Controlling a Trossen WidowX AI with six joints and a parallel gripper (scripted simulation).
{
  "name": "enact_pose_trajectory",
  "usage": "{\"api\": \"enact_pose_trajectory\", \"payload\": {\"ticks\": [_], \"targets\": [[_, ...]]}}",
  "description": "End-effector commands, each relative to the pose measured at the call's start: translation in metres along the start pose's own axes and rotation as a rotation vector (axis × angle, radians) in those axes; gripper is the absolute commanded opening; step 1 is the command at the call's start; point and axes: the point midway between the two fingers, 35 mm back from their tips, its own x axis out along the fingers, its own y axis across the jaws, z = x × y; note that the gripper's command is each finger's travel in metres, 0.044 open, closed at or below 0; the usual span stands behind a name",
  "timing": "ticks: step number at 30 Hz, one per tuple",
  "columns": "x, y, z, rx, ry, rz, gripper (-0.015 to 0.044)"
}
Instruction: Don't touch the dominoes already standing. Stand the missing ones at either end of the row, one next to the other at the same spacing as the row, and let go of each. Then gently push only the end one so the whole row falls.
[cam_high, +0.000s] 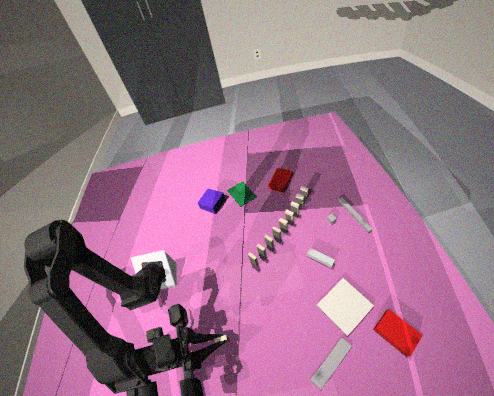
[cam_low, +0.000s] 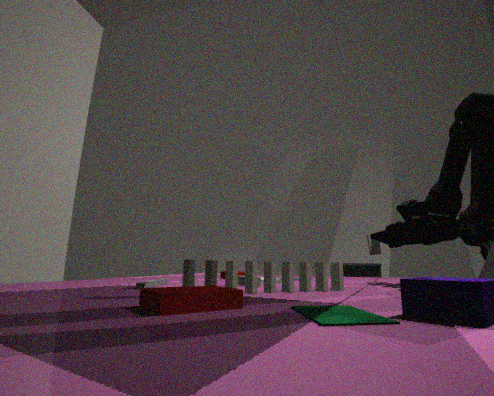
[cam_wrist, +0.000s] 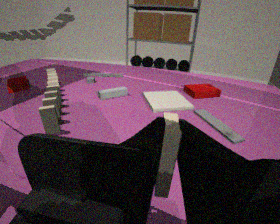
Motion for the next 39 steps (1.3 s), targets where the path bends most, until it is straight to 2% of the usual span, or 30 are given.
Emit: {"api": "enact_pose_trajectory", "payload": {"ticks": [1, 22, 34, 39], "targets": [[0.000, 0.000, -0.001, -0.006, -0.007, -0.001, 0.0026], [0.017, 0.000, -0.066, 0.002, 0.000, 0.000, 0.0026], [0.018, 0.000, -0.067, 0.002, 0.000, 0.000, 0.0026], [0.018, 0.000, -0.067, 0.002, 0.000, 0.000, 0.0157]]}}
